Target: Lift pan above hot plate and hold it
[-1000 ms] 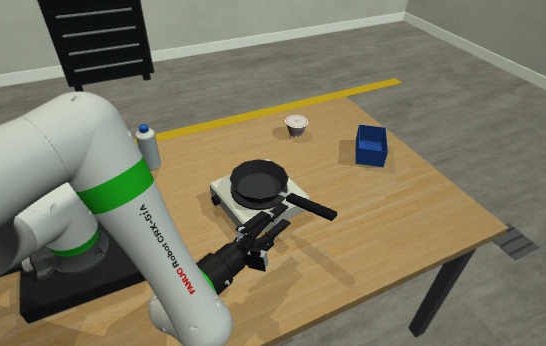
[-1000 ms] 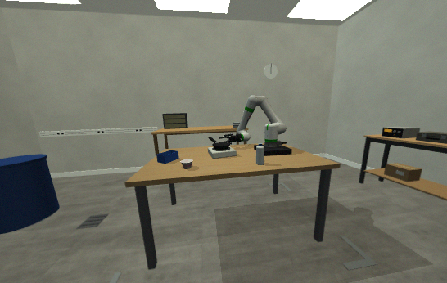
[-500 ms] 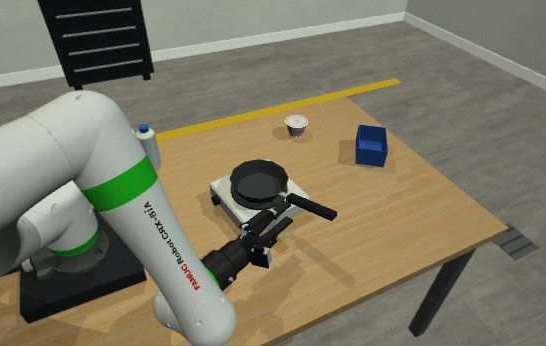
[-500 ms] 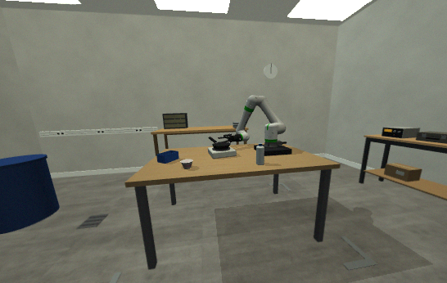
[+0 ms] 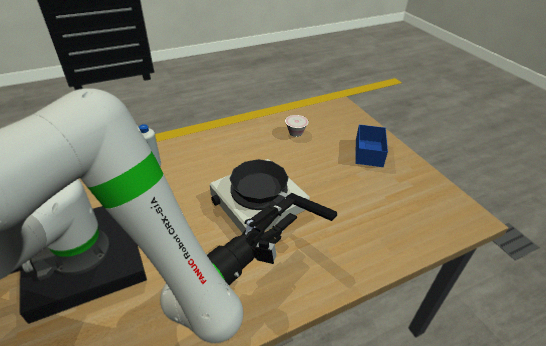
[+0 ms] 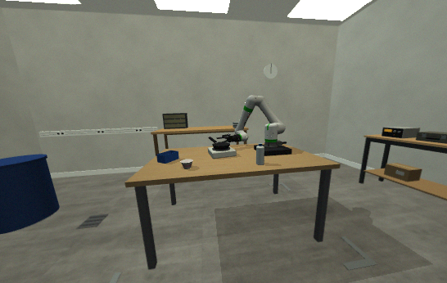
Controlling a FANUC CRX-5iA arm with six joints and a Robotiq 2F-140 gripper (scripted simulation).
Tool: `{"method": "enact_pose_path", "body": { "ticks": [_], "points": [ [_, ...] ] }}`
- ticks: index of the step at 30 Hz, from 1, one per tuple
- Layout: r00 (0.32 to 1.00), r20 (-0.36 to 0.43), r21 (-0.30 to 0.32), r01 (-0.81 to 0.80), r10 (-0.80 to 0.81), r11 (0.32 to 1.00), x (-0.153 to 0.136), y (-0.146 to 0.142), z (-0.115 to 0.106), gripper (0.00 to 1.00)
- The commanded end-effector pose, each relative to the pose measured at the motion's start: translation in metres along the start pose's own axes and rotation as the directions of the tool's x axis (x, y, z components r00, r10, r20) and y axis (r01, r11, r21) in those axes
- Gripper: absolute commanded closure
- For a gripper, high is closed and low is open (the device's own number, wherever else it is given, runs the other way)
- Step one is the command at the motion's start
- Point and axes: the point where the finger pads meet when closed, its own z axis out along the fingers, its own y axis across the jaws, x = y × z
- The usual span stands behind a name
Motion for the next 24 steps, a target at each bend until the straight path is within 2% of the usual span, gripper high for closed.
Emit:
{"method": "enact_pose_path", "body": {
  "ticks": [1,24],
  "points": [
    [1.0,0.0,0.001,0.001,-0.001,1.0,0.0,-0.001,0.005,0.59],
    [1.0,0.0,0.001,0.001,-0.001,1.0,0.0,-0.001,0.039,0.59]
  ]
}}
